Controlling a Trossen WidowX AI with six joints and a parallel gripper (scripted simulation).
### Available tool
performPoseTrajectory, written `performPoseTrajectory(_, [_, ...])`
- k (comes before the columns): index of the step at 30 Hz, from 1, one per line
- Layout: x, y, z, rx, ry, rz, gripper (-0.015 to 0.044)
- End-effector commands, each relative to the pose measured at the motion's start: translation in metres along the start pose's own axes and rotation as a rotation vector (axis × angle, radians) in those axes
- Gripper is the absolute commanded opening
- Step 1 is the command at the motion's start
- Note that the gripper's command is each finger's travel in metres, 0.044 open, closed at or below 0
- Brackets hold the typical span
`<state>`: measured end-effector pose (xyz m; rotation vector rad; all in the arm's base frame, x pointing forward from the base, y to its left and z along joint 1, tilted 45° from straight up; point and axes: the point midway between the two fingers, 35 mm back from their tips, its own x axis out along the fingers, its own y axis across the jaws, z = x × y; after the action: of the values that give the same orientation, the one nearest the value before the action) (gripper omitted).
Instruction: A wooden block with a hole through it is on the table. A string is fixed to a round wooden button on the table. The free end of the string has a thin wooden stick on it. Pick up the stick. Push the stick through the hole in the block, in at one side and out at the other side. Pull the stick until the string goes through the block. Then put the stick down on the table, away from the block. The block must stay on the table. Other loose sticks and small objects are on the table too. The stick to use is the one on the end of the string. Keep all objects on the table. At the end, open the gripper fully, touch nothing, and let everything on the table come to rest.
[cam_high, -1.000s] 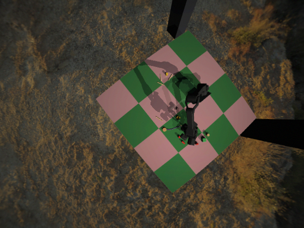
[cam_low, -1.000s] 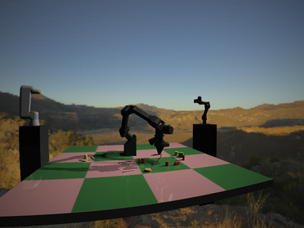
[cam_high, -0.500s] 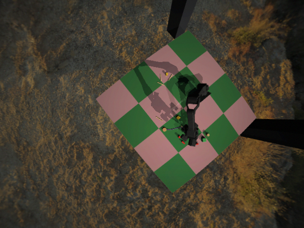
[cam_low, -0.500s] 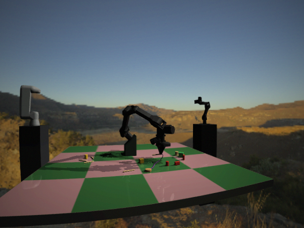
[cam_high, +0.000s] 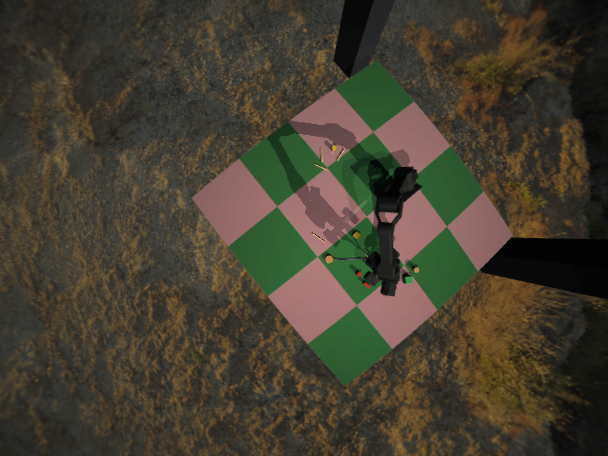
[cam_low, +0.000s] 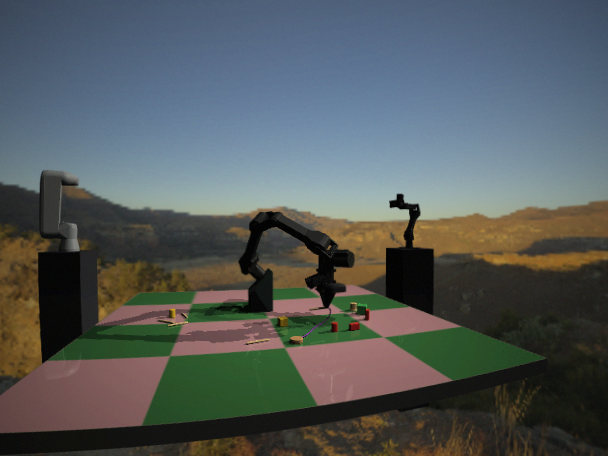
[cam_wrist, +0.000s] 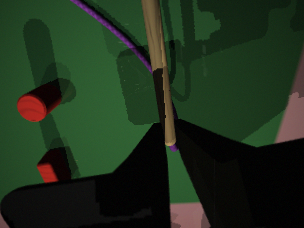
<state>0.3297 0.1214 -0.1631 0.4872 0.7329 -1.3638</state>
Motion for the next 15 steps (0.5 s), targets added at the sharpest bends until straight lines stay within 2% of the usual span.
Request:
performPoseTrajectory(1, [0.001,-0.001,-0.008,-0.002,0.003,-0.005,0.0])
performPoseTrajectory(15, [0.0,-0.002,-0.027,-0.002,0.004,-0.004,0.0])
